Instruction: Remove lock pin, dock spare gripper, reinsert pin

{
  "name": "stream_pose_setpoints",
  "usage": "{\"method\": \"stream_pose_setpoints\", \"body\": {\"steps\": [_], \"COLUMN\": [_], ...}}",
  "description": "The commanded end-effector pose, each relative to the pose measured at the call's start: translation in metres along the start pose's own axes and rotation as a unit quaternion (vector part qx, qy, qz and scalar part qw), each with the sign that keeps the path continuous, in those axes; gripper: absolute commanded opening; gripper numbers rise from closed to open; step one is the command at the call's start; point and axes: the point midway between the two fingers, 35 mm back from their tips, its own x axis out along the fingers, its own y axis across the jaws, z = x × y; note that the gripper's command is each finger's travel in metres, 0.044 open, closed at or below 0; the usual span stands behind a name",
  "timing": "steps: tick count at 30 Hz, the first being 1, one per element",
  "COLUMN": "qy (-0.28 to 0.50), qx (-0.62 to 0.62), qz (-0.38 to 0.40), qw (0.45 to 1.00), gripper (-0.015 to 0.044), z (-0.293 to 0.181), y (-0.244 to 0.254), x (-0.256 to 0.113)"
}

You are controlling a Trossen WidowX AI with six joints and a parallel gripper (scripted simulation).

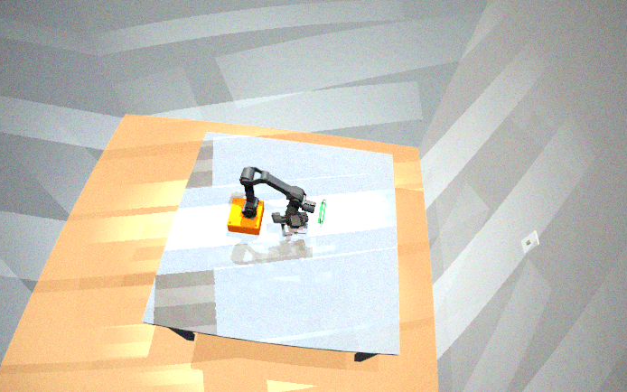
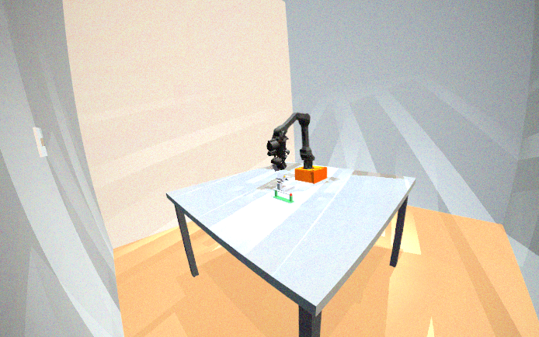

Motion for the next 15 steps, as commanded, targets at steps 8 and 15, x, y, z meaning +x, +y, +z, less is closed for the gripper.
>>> {"method": "stream_pose_setpoints", "body": {"steps": [8, 15], "qy": [0.032, 0.052], "qx": [-0.156, -0.249], "qz": [0.021, 0.035], "qw": [0.987, 0.967], "gripper": [0.0000, 0.0000], "z": [-0.013, -0.022], "y": [0.001, 0.001], "x": [-0.014, -0.021]}}
